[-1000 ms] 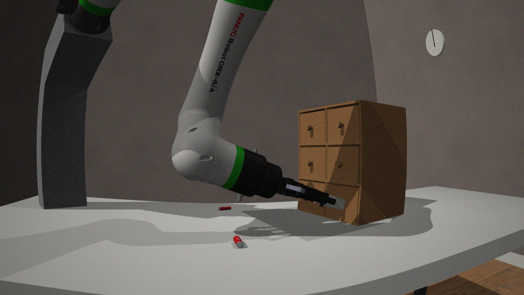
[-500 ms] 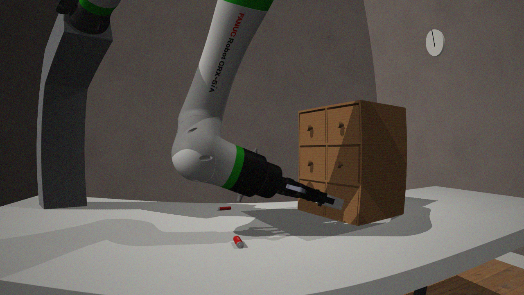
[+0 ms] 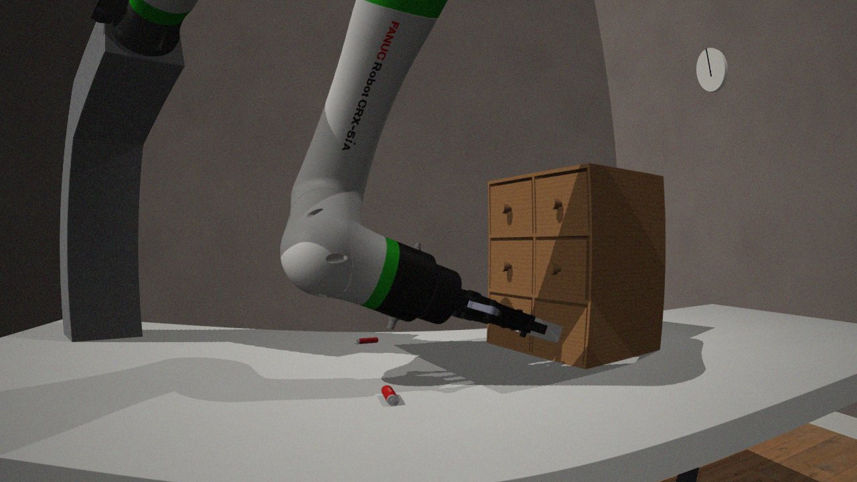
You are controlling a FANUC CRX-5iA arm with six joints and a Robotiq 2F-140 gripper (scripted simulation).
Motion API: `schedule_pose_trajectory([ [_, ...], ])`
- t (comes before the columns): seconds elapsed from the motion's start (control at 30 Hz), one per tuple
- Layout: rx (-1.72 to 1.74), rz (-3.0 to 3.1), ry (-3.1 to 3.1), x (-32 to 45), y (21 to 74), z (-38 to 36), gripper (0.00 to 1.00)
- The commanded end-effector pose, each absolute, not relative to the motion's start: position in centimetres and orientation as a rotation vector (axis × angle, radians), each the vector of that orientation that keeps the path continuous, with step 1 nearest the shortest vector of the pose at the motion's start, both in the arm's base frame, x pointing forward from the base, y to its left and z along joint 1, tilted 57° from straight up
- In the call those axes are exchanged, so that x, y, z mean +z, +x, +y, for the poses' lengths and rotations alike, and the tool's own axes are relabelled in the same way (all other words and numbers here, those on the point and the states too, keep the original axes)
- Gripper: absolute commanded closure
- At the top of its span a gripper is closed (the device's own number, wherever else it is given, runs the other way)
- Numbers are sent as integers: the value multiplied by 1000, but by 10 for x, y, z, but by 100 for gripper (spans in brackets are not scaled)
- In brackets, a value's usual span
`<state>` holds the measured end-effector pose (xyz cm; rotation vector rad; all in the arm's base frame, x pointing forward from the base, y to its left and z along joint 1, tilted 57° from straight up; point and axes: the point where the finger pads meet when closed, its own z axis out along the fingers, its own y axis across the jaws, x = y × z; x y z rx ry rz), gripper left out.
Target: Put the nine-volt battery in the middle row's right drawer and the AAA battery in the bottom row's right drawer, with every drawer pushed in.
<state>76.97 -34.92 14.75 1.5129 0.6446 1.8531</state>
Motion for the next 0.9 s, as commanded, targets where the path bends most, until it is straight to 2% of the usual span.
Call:
schedule_pose_trajectory([
  [0.0,1853,645,1513,147,769,-349,92],
  [0.87,1853,645,1513,140,753,-353,92],
])
